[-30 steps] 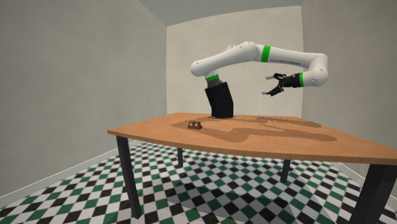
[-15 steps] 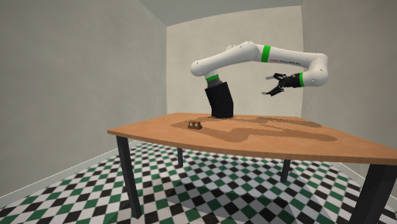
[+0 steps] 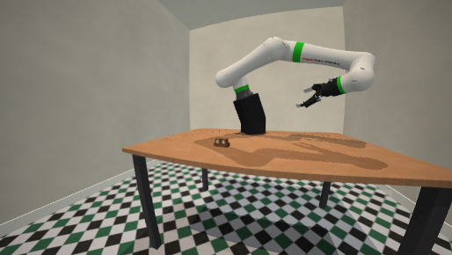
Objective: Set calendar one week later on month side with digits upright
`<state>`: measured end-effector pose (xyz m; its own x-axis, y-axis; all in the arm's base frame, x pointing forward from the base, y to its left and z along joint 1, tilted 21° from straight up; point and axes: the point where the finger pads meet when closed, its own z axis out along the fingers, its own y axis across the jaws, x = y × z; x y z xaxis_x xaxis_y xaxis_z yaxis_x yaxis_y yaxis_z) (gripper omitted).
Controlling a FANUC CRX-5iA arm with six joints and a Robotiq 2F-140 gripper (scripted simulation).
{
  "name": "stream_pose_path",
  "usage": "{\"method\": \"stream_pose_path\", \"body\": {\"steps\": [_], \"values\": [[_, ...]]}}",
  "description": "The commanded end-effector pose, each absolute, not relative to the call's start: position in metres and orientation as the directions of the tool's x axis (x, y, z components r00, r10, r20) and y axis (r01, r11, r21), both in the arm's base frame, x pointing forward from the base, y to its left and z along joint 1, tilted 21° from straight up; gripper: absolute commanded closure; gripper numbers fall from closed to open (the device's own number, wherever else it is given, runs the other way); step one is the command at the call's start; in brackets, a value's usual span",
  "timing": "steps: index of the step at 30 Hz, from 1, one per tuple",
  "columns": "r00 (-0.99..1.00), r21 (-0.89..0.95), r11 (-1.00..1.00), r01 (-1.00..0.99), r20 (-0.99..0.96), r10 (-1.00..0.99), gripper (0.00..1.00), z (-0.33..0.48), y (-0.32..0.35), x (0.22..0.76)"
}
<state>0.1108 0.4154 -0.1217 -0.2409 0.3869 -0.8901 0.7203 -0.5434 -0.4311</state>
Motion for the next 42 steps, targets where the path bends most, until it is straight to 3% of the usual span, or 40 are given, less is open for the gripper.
{"method": "stream_pose_path", "body": {"steps": [1,13,18,30,42], "values": [[-0.140,-0.370,-0.571,0.733,-0.903,0.406,0.00,-0.121,0.412,0.125],[0.304,-0.065,-0.710,0.701,-0.874,0.380,0.00,-0.115,0.365,0.220],[0.396,-0.001,-0.737,0.675,-0.843,0.364,0.00,-0.113,0.349,0.243],[0.739,0.235,-0.834,0.499,-0.618,0.268,0.00,-0.097,0.256,0.347],[0.917,0.347,-0.884,0.312,-0.355,0.184,0.00,-0.074,0.159,0.420]]}}
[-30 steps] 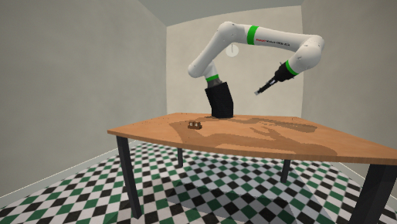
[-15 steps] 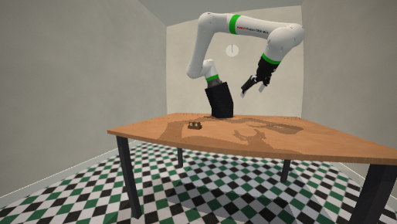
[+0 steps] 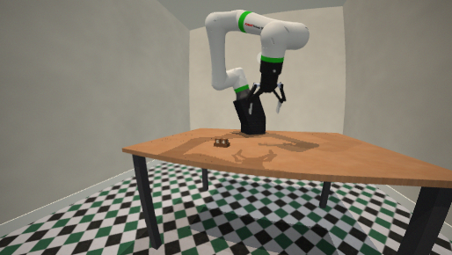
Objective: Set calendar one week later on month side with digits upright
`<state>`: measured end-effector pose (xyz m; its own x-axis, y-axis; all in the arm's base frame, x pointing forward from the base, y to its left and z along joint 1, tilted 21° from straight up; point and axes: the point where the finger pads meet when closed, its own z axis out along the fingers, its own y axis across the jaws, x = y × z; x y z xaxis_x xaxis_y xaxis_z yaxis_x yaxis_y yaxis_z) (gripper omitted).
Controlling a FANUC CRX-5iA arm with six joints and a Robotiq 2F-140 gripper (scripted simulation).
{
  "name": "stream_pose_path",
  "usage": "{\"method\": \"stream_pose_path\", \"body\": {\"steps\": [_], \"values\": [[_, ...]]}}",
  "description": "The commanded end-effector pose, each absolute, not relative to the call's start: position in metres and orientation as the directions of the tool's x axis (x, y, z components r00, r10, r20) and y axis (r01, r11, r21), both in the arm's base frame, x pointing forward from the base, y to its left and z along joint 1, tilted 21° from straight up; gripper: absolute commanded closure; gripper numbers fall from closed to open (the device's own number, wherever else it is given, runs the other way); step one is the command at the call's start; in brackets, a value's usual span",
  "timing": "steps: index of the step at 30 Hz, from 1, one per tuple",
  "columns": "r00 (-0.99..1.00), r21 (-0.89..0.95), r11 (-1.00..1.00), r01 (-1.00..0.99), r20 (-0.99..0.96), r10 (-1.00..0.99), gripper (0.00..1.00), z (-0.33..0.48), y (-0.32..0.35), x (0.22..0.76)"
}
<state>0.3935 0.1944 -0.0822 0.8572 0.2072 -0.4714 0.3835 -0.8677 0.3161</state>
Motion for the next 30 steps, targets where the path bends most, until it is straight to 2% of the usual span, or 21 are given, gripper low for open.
{"method": "stream_pose_path", "body": {"steps": [1,8,10,20,30], "values": [[0.917,0.347,-0.884,0.312,-0.355,0.184,0.00,-0.074,0.159,0.420],[0.982,0.371,-0.912,0.174,-0.140,0.131,0.00,-0.053,0.083,0.457],[0.982,0.371,-0.912,0.174,-0.140,0.131,0.00,-0.053,0.083,0.457],[0.988,0.322,-0.946,0.028,0.137,0.075,0.00,-0.028,-0.004,0.474],[0.972,0.281,-0.960,-0.008,0.226,0.058,0.00,-0.022,-0.028,0.467]]}}
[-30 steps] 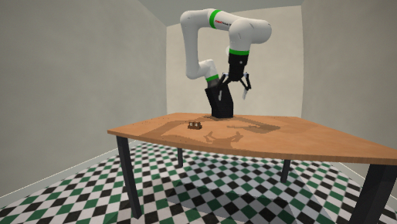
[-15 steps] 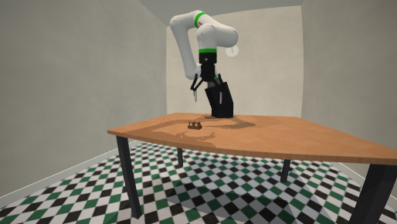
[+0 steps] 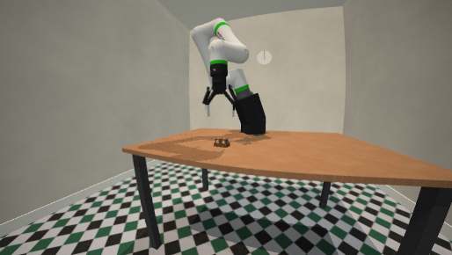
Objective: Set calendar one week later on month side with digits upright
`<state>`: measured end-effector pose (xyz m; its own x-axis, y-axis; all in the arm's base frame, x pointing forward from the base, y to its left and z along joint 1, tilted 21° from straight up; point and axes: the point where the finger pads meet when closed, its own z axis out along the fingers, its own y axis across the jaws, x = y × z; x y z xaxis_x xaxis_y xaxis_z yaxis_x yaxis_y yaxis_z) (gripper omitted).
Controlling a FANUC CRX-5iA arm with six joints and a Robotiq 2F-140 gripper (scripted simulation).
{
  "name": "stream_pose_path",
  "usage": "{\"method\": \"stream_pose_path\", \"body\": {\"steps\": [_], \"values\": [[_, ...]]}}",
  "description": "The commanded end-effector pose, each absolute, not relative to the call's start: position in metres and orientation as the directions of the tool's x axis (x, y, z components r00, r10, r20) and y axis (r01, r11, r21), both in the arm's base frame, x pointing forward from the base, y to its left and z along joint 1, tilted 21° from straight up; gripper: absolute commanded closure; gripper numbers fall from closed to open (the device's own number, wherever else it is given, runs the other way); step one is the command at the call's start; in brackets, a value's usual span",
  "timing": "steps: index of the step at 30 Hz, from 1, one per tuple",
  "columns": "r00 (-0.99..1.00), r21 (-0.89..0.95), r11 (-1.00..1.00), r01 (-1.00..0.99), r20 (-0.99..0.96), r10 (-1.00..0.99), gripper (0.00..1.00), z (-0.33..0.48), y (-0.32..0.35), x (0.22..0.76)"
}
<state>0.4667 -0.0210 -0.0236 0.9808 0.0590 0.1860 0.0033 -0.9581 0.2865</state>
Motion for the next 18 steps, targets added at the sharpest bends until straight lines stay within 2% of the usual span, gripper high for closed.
{"method": "stream_pose_path", "body": {"steps": [1,18], "values": [[0.972,0.280,-0.960,-0.008,0.227,0.058,0.00,-0.0215,-0.0279,0.4673],[0.972,0.282,-0.960,-0.003,0.226,0.063,0.00,-0.0216,-0.0279,0.4673]]}}
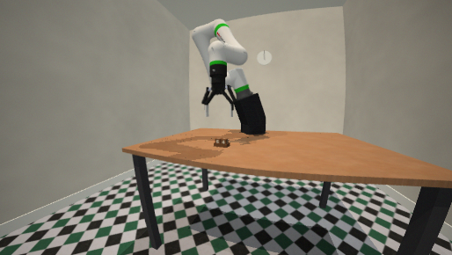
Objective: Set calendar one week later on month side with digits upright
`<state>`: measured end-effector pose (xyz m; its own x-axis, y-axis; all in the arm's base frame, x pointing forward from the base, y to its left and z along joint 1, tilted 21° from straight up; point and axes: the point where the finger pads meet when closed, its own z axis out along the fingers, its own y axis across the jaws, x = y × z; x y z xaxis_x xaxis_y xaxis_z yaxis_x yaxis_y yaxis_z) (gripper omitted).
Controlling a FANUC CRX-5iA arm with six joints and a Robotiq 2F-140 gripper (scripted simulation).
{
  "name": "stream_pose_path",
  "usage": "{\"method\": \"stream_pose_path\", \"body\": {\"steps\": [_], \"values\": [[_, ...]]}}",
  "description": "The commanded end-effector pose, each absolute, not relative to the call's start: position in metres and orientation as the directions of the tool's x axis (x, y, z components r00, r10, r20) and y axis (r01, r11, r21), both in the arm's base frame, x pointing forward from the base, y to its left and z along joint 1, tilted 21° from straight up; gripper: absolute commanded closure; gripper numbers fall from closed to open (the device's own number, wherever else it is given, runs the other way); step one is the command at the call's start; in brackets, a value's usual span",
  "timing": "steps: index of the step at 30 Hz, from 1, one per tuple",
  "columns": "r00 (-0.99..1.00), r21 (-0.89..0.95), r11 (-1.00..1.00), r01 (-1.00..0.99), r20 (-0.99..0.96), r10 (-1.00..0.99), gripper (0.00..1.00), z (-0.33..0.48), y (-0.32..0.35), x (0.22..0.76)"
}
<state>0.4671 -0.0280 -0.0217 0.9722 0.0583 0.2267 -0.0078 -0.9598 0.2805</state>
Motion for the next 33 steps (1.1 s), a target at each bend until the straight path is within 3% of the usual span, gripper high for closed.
{"method": "stream_pose_path", "body": {"steps": [1,11,14,24,31,33], "values": [[0.972,0.284,-0.959,0.009,0.222,0.075,0.00,-0.022,-0.028,0.467],[0.901,0.348,-0.864,0.365,0.103,0.422,0.00,-0.029,-0.031,0.470],[0.891,0.351,-0.852,0.388,0.094,0.444,0.00,-0.030,-0.031,0.470],[0.684,0.362,-0.627,0.690,-0.043,0.728,0.00,-0.037,-0.033,0.472],[0.576,0.352,-0.513,0.783,-0.095,0.812,0.00,-0.040,-0.034,0.473],[0.468,0.336,-0.402,0.852,-0.141,0.873,0.00,-0.043,-0.034,0.474]]}}
